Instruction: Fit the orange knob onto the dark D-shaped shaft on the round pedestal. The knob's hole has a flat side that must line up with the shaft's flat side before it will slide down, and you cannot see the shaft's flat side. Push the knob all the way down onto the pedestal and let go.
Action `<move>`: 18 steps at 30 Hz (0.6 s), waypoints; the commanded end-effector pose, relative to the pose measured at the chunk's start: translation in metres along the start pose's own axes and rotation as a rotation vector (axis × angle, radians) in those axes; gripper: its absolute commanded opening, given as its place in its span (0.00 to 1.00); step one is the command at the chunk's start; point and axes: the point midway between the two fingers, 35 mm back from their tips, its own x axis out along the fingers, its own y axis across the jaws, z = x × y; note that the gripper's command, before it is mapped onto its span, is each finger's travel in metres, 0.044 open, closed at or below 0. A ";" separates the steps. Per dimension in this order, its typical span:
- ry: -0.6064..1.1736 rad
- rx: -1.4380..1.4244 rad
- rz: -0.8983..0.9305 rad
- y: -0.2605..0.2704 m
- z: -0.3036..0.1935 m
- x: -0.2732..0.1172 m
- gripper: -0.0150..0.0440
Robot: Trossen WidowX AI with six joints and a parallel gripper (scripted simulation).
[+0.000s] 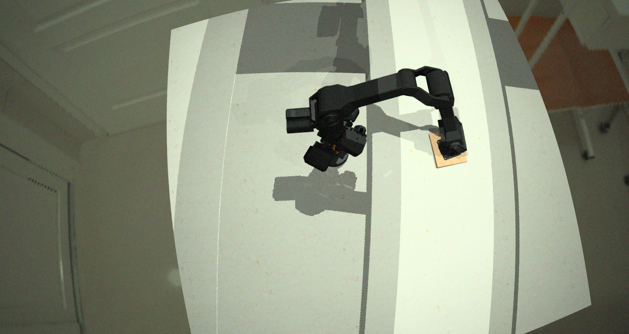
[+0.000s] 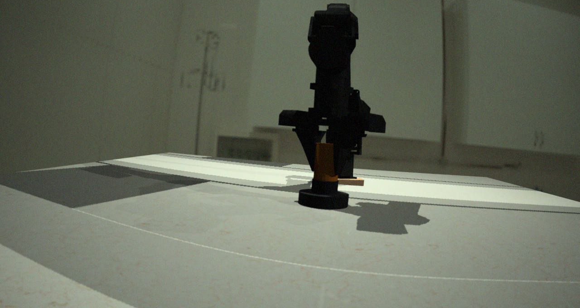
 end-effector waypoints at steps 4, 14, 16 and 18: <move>0.000 0.000 0.000 0.000 0.000 0.000 0.97; 0.000 0.000 0.000 0.000 0.000 0.000 1.00; 0.000 0.000 0.000 -0.001 -0.001 -0.008 1.00; 0.000 0.000 0.000 -0.002 -0.003 -0.029 1.00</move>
